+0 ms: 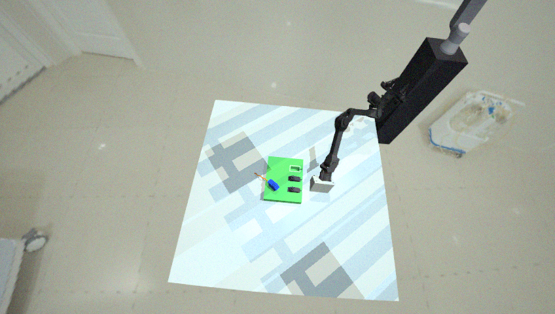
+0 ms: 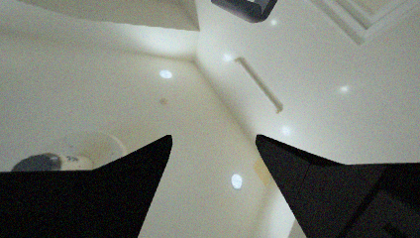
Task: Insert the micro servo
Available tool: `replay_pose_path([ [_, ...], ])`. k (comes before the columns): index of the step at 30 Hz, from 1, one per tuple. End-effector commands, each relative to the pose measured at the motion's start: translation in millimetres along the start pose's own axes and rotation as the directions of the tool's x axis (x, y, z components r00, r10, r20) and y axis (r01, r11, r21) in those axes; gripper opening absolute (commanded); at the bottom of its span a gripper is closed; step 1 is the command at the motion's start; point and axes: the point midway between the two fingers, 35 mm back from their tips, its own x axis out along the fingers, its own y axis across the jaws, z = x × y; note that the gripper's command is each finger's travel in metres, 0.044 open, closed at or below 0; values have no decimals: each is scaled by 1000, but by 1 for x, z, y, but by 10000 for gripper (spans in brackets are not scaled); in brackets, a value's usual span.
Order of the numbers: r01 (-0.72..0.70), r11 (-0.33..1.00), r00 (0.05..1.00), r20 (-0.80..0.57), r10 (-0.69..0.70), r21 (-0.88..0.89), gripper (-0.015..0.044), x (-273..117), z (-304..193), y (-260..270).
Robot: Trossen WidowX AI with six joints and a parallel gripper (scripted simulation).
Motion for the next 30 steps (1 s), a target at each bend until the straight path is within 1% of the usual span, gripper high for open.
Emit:
replay_pose_path([
  [1, 0, 1000, 1000, 0, 0, 2, 426, 0, 0, 0],
  [2, 1, 1000, 1000, 1, -1, 5, 440, 0, 0, -1],
  [10, 11, 996, 999, 41, -15, 84, 440, -7, 11, -15],
  [21, 7, 959, 986, 159, -54, 285, 440, -29, 41, -57],
  [30, -32, 903, 958, 271, -95, 429, 440, -55, 65, -98],
])
